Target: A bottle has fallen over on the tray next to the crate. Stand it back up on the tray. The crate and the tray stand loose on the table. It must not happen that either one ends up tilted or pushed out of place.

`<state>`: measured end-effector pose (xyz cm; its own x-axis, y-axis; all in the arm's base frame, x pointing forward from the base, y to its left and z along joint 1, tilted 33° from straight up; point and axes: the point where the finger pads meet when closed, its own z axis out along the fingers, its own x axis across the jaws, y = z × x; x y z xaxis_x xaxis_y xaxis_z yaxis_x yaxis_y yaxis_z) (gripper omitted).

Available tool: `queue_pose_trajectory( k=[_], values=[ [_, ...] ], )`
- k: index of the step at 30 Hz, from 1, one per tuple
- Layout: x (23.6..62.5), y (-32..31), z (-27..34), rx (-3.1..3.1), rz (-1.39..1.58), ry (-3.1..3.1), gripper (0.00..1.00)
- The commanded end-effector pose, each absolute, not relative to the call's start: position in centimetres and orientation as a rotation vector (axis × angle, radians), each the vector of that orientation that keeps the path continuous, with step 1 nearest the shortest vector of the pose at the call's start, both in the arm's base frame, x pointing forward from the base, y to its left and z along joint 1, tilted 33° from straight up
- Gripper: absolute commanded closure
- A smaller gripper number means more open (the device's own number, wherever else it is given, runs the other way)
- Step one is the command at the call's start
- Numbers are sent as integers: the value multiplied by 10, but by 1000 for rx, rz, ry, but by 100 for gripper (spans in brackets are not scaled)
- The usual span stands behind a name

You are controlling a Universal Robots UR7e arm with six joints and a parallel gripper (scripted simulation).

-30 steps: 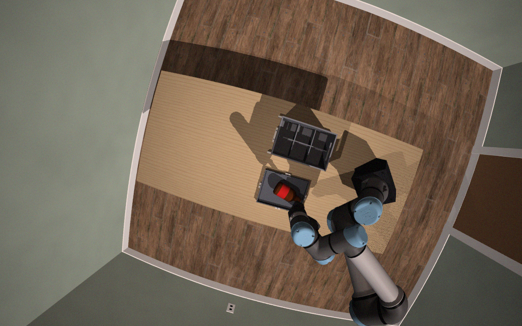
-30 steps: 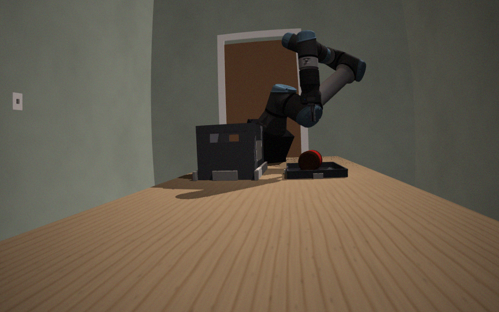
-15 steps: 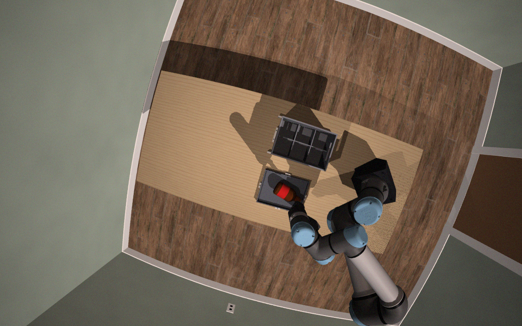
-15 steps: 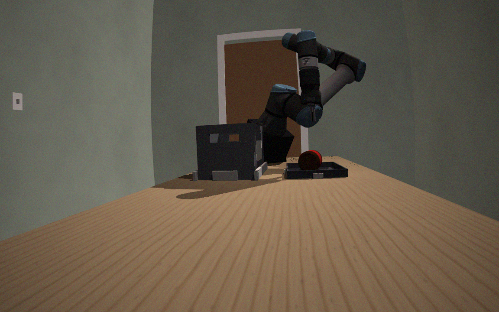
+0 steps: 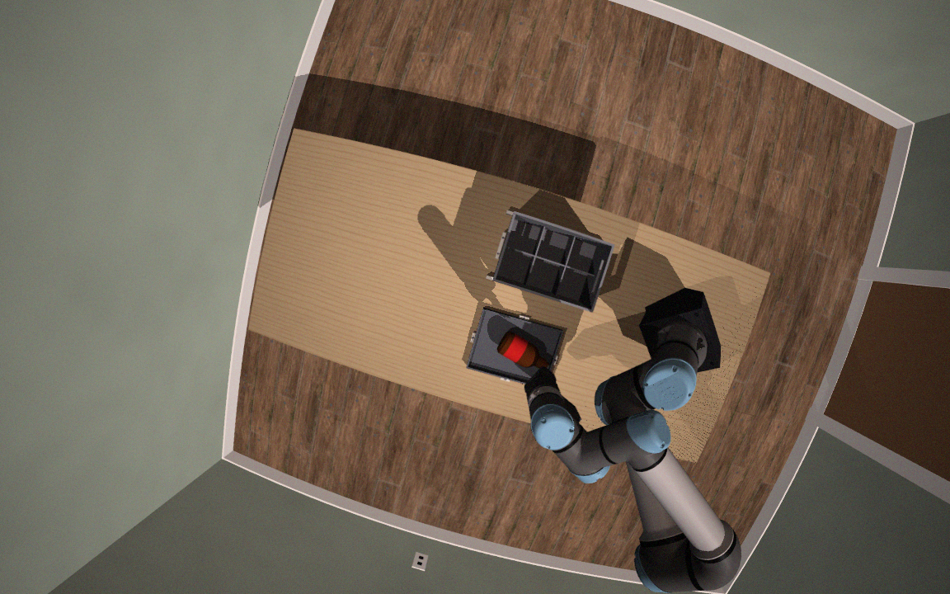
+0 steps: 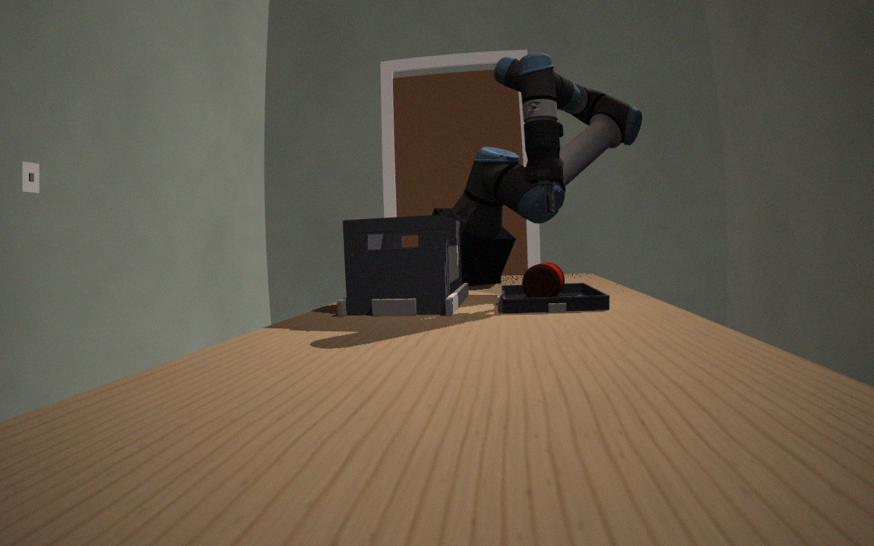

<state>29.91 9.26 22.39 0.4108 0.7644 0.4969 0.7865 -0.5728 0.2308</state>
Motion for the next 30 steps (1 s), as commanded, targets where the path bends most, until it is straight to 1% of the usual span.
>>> queue_pose_trajectory(
  k=[1, 9, 23, 26, 30],
  values=[
    [299, 95, 225, -2652, -872, -1295, 100],
    [298, 98, 227, -2711, -848, -1055, 100],
    [299, 105, 232, -2777, -753, -367, 100],
    [299, 105, 232, -2777, -750, -351, 100],
    [300, 106, 233, -2762, -707, -103, 100]
  ],
)
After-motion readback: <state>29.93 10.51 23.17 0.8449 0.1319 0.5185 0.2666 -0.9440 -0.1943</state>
